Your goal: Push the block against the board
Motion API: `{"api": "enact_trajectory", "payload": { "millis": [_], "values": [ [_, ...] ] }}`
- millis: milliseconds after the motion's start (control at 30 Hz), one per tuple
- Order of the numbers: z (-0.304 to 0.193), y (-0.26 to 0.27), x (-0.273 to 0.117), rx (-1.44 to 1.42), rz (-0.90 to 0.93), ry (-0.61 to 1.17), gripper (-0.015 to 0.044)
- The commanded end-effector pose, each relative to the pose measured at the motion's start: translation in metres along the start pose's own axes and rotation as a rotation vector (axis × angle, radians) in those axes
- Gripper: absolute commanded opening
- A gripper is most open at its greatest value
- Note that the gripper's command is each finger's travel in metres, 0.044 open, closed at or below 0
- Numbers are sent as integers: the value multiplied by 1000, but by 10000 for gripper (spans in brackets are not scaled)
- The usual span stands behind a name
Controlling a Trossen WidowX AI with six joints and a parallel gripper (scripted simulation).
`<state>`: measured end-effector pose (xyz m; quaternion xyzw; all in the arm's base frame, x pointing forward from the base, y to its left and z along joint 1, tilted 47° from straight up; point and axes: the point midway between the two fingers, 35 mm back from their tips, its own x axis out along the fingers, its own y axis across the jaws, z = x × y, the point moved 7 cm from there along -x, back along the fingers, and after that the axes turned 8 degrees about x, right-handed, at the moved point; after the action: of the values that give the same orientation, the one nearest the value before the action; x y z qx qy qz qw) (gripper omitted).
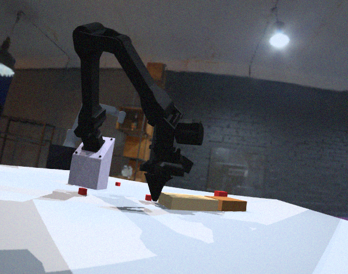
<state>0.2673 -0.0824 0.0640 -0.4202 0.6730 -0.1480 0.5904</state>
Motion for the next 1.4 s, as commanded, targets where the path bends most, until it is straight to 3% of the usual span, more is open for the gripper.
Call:
{"api": "enact_trajectory", "payload": {
  "millis": [0,1367],
  "values": [
    [0,4,5,-18,8,6,0],
    [33,6,4,-17,10,4,0]
  ]
}}
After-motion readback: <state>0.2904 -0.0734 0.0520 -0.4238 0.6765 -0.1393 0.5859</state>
